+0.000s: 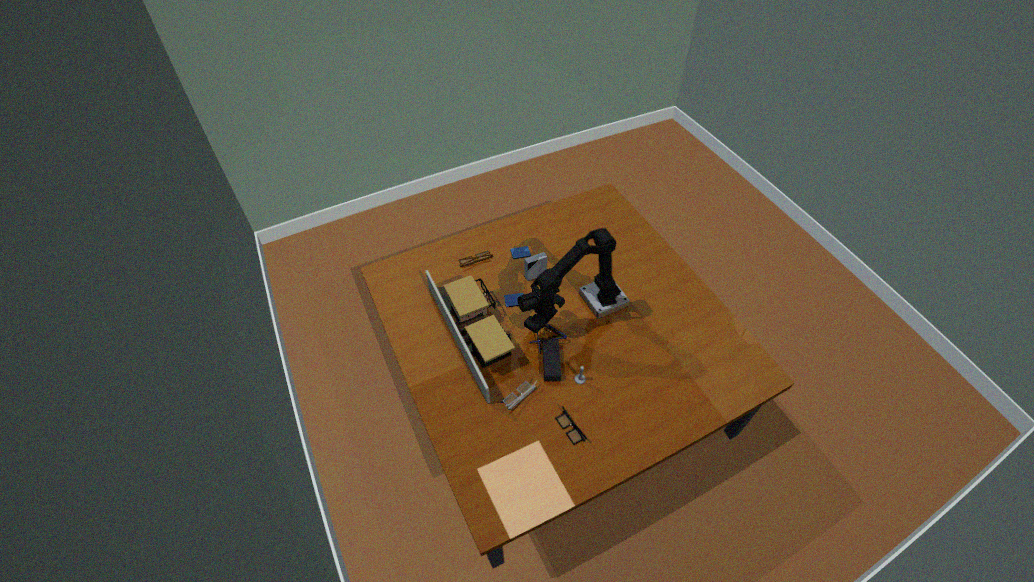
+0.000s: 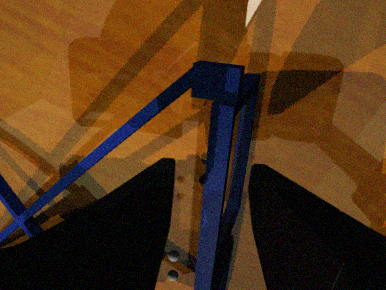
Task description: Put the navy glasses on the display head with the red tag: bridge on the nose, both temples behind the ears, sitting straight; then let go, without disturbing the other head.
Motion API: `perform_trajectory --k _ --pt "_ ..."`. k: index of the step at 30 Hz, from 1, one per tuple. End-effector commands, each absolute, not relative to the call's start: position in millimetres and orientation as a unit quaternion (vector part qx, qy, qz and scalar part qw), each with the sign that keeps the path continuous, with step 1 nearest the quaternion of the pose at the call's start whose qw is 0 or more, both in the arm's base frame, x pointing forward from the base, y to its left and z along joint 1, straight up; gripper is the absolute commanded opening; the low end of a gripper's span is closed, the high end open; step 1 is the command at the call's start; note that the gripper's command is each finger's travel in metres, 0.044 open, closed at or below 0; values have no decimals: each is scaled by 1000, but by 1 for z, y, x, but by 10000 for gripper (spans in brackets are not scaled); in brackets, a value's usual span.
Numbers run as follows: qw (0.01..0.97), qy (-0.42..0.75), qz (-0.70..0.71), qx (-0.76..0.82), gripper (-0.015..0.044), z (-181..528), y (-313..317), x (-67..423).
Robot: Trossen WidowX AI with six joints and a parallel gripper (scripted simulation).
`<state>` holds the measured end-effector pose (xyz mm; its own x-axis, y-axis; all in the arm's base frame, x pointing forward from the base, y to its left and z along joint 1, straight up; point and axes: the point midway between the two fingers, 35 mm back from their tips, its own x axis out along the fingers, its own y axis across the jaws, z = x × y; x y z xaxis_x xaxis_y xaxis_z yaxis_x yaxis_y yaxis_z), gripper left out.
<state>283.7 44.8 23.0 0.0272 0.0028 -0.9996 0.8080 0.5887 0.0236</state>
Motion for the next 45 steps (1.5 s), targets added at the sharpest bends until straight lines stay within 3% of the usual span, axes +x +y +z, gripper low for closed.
perform_trajectory --k 1,11,29,45 --pt "636 625 -314 325 120 20 45 282" --pt "636 625 -314 325 120 20 48 286" --pt "637 625 -316 323 0 21 46 284" --pt "637 625 -315 324 0 72 47 288"
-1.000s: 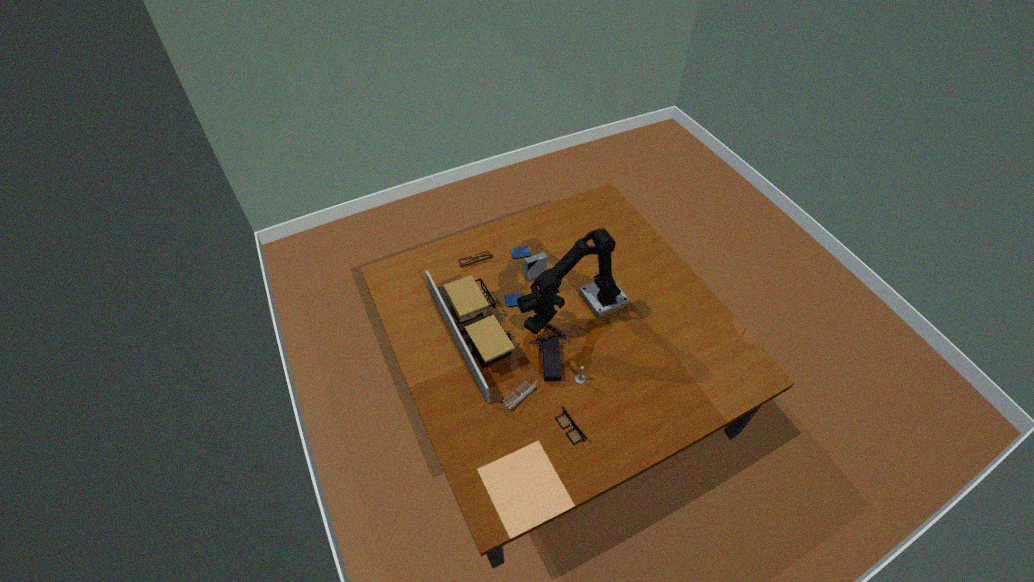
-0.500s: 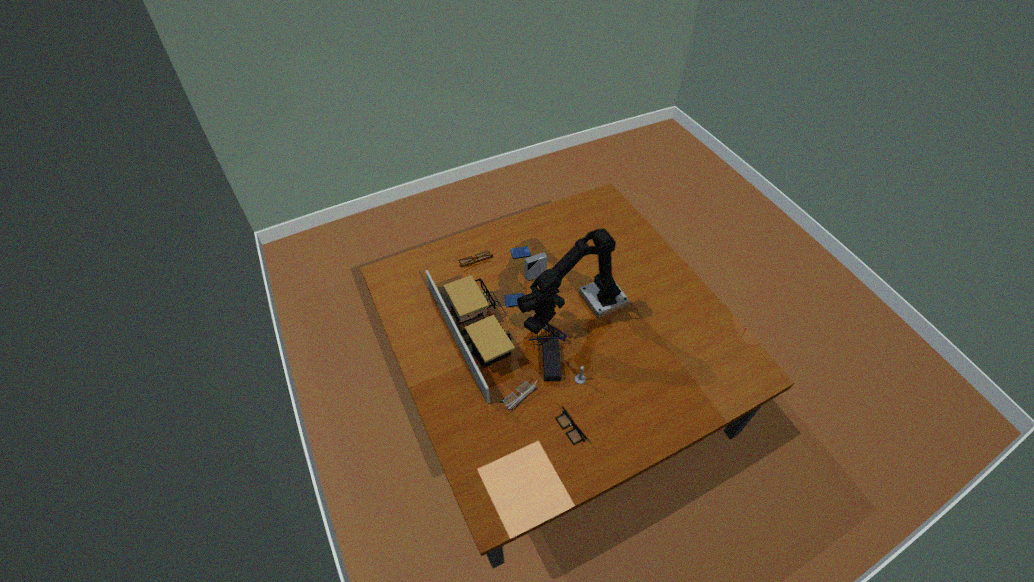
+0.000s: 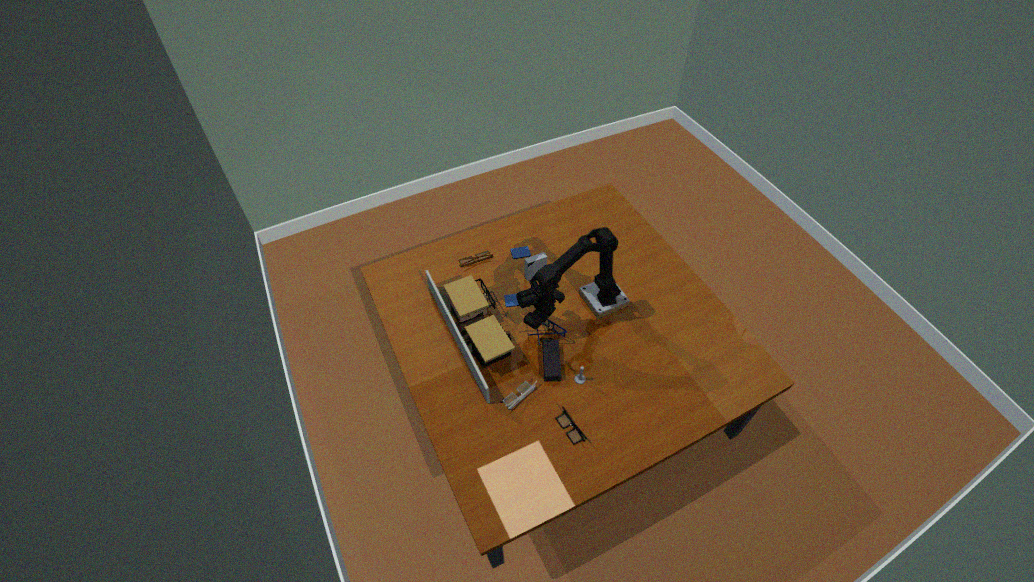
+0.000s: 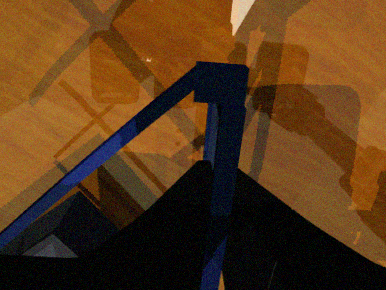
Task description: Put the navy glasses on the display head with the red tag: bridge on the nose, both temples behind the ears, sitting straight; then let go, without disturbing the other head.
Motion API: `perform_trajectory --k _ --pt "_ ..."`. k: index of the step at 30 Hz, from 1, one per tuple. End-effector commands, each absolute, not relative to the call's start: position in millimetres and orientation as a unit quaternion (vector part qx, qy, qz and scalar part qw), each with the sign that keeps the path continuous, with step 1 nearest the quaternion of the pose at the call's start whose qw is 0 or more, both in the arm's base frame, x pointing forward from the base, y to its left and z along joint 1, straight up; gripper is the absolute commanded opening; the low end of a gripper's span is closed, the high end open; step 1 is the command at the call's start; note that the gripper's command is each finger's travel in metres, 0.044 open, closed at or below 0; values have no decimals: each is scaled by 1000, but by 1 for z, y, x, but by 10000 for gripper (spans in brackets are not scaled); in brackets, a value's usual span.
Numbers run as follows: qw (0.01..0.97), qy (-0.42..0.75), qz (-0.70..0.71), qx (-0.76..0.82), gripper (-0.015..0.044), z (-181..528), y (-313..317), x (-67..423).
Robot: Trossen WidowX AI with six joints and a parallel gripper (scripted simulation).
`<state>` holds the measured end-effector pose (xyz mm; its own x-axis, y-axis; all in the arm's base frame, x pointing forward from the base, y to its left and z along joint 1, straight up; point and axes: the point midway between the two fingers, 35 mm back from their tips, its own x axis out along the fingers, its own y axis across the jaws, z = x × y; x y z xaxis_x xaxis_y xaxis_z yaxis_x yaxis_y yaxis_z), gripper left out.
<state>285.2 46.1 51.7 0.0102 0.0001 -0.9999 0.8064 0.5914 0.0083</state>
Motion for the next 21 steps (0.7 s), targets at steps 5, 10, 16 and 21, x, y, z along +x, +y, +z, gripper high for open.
perform_trajectory --k 5,10,16,21 --pt "636 625 -315 325 0 99 47 288" --pt "636 625 -314 325 0 121 47 286" --pt "633 623 -319 331 0 122 52 286" --pt "625 615 -333 346 0 123 75 285"
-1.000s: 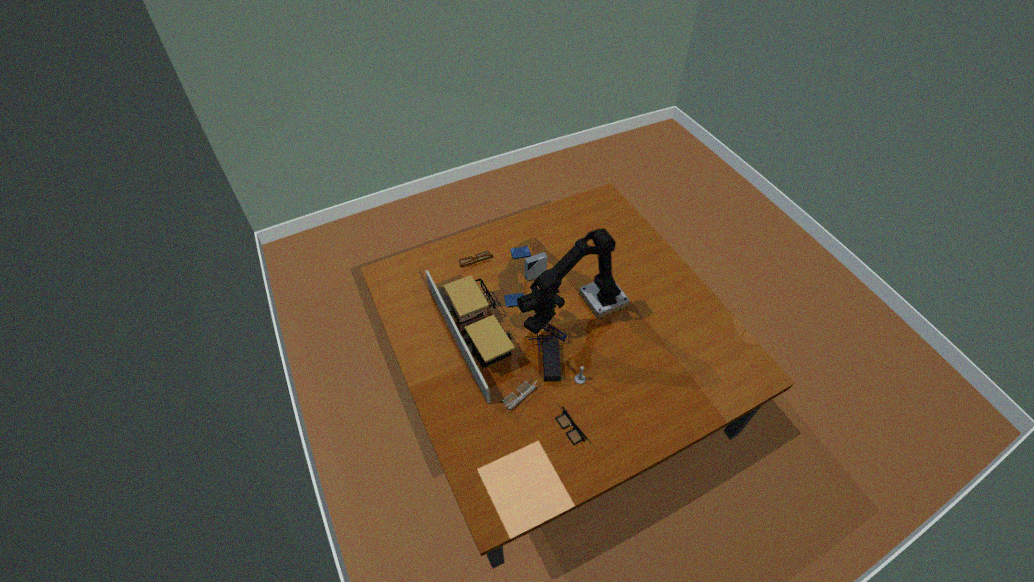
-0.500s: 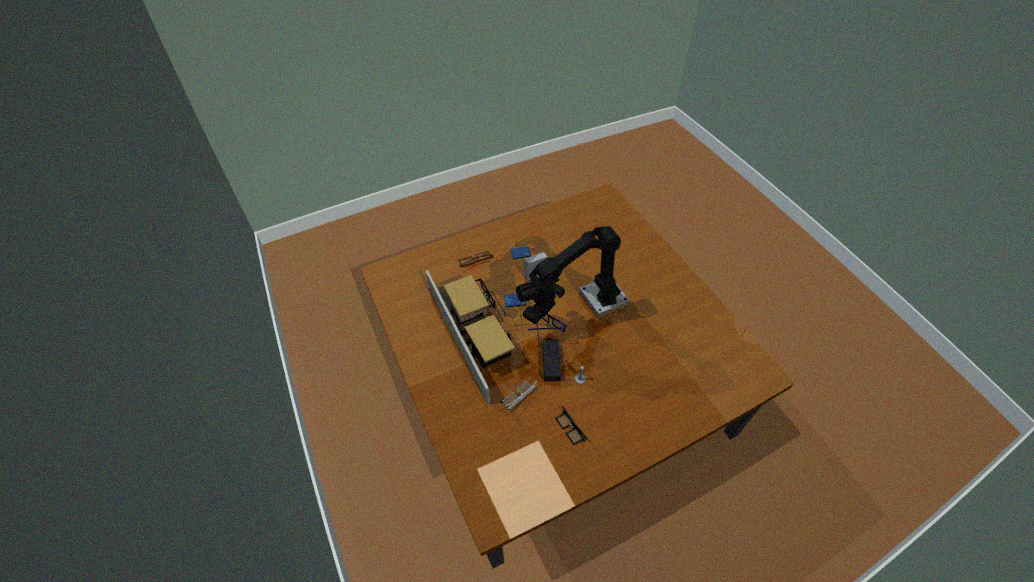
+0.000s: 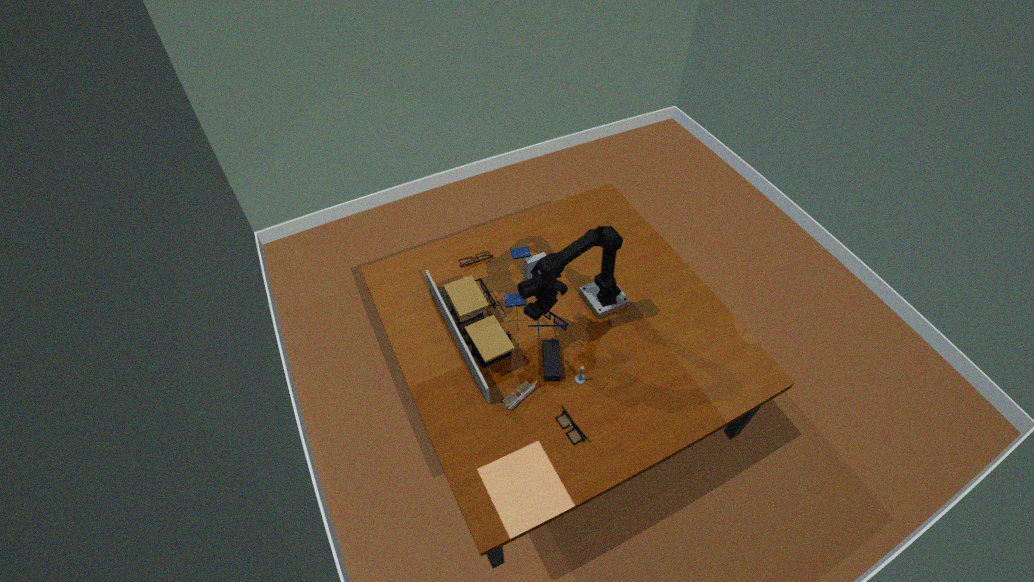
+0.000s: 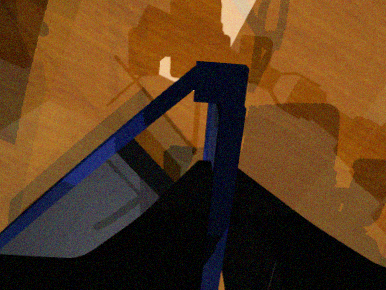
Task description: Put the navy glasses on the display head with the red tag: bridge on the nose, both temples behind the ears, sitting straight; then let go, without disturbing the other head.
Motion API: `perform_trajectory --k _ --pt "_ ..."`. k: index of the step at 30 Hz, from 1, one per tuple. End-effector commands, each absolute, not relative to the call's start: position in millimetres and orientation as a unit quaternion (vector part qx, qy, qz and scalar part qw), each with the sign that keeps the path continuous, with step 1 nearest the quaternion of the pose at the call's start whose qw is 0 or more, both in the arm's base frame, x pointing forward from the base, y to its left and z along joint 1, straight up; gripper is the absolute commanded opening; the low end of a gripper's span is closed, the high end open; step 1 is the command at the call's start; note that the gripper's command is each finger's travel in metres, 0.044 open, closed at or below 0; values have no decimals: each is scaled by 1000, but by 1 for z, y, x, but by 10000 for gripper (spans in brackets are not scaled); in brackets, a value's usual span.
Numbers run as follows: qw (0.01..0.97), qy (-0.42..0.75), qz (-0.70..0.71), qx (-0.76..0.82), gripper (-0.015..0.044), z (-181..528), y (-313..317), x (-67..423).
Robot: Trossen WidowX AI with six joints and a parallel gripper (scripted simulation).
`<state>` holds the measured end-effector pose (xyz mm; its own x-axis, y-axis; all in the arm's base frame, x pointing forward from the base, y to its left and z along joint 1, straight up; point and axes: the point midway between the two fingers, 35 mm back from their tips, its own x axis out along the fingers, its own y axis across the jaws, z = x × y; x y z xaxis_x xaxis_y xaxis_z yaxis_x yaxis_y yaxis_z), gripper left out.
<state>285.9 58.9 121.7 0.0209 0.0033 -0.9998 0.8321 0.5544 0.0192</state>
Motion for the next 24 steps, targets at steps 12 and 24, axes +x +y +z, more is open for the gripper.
perform_trajectory --k 12,24 --pt "600 594 -371 387 0 124 137 273" --pt "572 570 -408 426 0 125 198 247"
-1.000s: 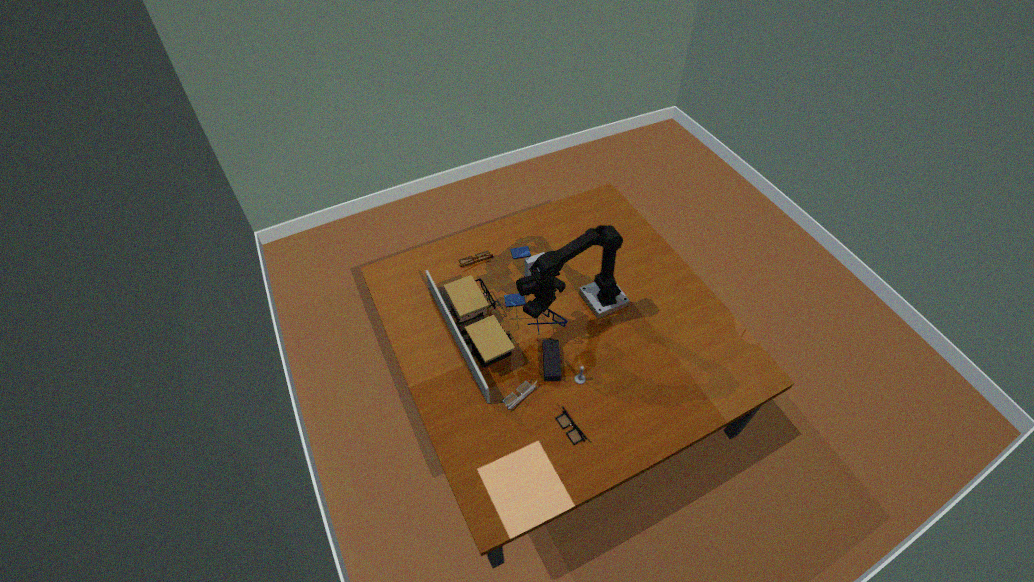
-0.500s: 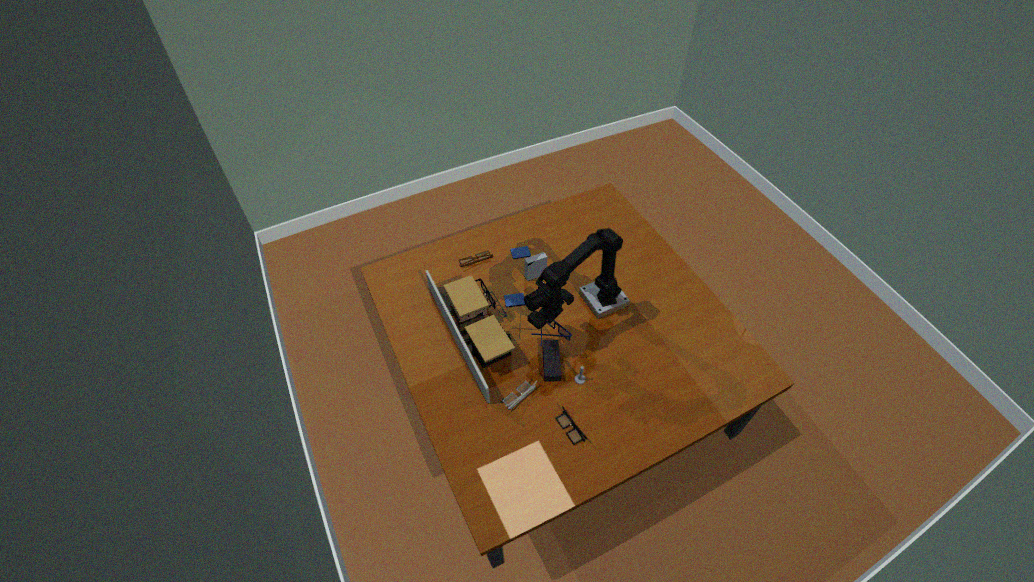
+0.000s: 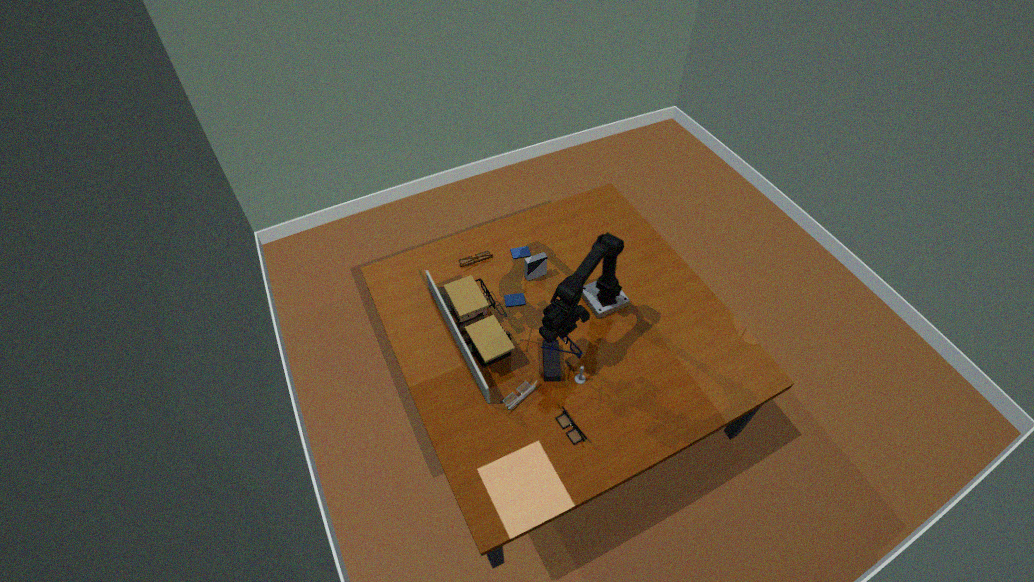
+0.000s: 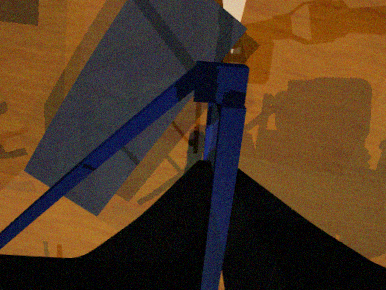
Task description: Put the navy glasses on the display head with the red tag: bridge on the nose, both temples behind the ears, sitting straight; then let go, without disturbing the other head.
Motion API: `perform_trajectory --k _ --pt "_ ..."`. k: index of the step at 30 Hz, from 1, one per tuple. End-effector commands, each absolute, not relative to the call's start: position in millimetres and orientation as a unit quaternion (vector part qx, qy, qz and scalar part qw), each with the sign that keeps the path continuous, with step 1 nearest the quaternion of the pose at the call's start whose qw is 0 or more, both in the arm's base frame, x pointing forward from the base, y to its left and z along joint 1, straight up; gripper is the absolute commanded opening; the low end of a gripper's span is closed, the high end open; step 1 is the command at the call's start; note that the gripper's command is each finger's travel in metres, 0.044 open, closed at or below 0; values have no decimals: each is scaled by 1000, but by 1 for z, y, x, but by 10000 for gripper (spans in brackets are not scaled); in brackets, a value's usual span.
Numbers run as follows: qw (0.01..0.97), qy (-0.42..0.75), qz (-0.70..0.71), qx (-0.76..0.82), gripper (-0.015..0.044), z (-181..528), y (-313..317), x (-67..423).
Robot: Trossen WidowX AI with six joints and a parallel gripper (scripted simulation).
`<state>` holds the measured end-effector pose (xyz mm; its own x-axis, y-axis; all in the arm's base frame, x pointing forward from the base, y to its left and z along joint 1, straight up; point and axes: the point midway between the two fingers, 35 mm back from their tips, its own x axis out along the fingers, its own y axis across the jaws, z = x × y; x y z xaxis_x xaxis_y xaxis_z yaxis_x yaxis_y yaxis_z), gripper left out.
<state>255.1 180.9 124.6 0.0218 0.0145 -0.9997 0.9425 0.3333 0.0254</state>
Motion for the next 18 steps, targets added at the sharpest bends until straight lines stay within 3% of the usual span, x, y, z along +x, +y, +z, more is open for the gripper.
perform_trajectory --k 1,18 --pt "569 568 -411 429 0 125 203 244" --pt "525 531 -461 480 0 125 277 183"
